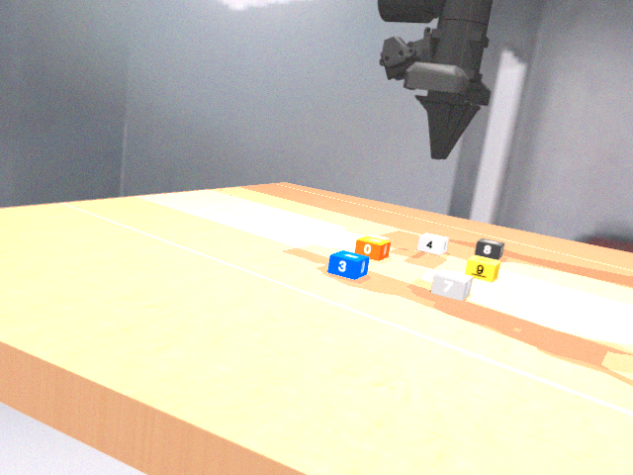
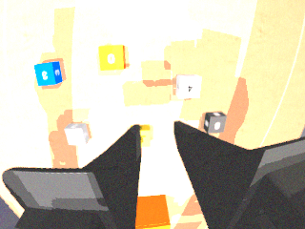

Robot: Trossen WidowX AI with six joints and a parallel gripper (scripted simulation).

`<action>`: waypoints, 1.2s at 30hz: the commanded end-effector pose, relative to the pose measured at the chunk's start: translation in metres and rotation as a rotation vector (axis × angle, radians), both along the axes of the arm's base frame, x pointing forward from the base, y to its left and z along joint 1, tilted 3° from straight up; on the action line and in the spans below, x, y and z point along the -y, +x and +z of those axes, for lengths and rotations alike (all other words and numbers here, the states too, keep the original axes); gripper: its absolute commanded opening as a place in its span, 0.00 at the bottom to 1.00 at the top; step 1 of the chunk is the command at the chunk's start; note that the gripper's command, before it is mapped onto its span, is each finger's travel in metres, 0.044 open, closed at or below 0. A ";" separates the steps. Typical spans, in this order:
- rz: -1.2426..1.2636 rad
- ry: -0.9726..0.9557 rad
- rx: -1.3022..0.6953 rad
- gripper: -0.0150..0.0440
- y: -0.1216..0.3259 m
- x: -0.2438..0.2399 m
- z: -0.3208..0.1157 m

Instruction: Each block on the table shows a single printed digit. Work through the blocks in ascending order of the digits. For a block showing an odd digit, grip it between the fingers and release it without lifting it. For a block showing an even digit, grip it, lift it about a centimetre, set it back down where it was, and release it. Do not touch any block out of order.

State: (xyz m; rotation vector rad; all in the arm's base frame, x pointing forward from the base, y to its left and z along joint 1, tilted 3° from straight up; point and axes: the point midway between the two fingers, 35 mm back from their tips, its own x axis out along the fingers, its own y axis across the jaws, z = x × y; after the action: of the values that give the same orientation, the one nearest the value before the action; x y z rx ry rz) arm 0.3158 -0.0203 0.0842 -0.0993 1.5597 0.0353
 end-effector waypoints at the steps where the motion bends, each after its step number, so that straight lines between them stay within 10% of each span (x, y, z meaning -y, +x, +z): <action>1: 0.035 0.016 -0.003 0.46 -0.014 -0.040 -0.001; 14: -0.032 0.002 0.000 0.46 -0.075 -0.129 -0.008; 25: -0.032 0.002 -0.001 0.93 -0.074 -0.126 -0.089; 36: -0.034 0.003 -0.002 0.93 -0.074 -0.126 -0.104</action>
State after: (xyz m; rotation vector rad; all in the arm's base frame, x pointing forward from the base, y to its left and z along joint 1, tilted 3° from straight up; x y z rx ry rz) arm 0.2442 0.1073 -0.0138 -0.0670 1.5543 0.0187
